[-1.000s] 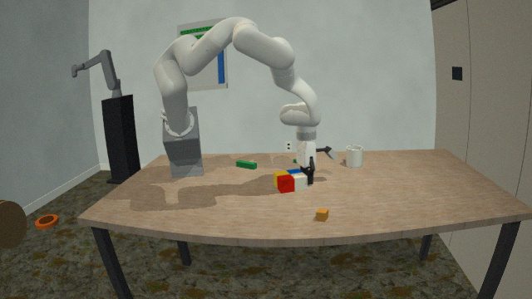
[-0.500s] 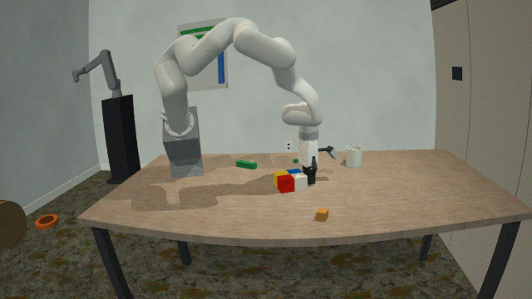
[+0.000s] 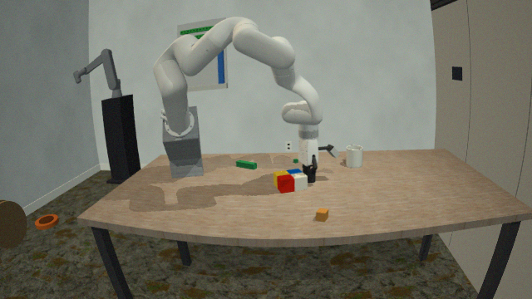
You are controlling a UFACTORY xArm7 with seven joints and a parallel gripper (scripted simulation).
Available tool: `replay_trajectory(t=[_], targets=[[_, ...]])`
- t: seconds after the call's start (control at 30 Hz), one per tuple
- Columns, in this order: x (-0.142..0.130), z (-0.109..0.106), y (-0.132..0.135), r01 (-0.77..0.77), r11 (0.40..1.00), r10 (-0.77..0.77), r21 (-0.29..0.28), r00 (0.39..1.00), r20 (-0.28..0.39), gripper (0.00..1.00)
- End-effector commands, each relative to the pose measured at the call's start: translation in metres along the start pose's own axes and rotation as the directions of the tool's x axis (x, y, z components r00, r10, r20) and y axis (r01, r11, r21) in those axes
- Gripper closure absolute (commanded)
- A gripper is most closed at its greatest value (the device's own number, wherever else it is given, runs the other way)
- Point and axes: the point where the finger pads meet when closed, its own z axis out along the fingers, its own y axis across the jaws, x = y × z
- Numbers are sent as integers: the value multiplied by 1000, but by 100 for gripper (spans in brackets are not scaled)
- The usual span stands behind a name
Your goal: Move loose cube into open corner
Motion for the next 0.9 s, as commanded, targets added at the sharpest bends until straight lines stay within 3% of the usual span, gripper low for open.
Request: replay_trajectory(t=[0.0,0.87], targets=[[2,-8,-1,0,1000,0,1,1000,-4,52],[2,-70,-1,0,1000,0,1,1000,-4,52]])
